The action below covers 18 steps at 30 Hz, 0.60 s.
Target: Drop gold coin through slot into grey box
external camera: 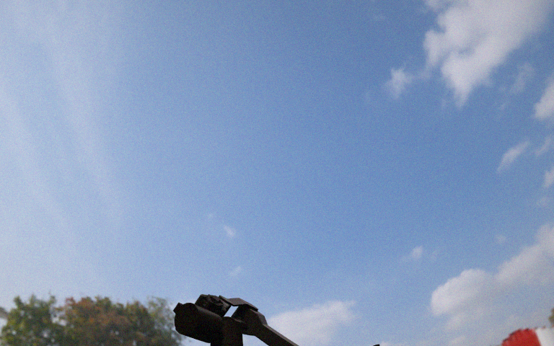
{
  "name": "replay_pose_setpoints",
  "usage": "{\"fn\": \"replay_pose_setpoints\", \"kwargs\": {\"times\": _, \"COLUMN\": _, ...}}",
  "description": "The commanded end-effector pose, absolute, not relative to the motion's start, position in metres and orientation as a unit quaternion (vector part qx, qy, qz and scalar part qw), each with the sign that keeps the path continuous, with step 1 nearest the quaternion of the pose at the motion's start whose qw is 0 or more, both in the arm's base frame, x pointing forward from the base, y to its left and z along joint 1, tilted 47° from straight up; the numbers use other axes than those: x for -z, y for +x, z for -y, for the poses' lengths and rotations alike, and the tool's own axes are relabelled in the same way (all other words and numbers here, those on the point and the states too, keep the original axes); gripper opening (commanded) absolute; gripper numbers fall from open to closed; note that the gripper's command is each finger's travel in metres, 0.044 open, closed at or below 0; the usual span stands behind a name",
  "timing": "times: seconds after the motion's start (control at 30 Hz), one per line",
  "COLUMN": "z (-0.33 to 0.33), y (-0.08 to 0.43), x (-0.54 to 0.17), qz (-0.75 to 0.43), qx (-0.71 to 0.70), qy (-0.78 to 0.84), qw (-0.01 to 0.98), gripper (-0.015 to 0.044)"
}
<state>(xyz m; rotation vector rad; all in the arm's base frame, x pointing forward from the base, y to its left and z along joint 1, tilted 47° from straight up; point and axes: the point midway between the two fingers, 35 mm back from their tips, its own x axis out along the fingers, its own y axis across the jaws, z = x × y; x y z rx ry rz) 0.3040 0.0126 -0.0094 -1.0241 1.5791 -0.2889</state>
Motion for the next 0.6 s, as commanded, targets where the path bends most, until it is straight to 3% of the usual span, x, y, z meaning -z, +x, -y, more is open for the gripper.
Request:
{"fn": "replay_pose_setpoints", "kwargs": {"times": 0.0, "z": -0.023, "y": 0.306, "x": 0.002, "qz": -0.672, "qx": 0.122, "qy": -0.436, "qw": 0.587, "gripper": 0.0344}}
{"fn": "replay_pose_setpoints", "kwargs": {"times": 0.13, "z": -0.032, "y": 0.305, "x": -0.006, "qz": -0.672, "qx": 0.122, "qy": -0.437, "qw": 0.585, "gripper": 0.0440}}
{"fn": "replay_pose_setpoints", "kwargs": {"times": 0.57, "z": -0.050, "y": 0.300, "x": -0.026, "qz": -0.673, "qx": 0.123, "qy": -0.439, "qw": 0.582, "gripper": 0.0440}}
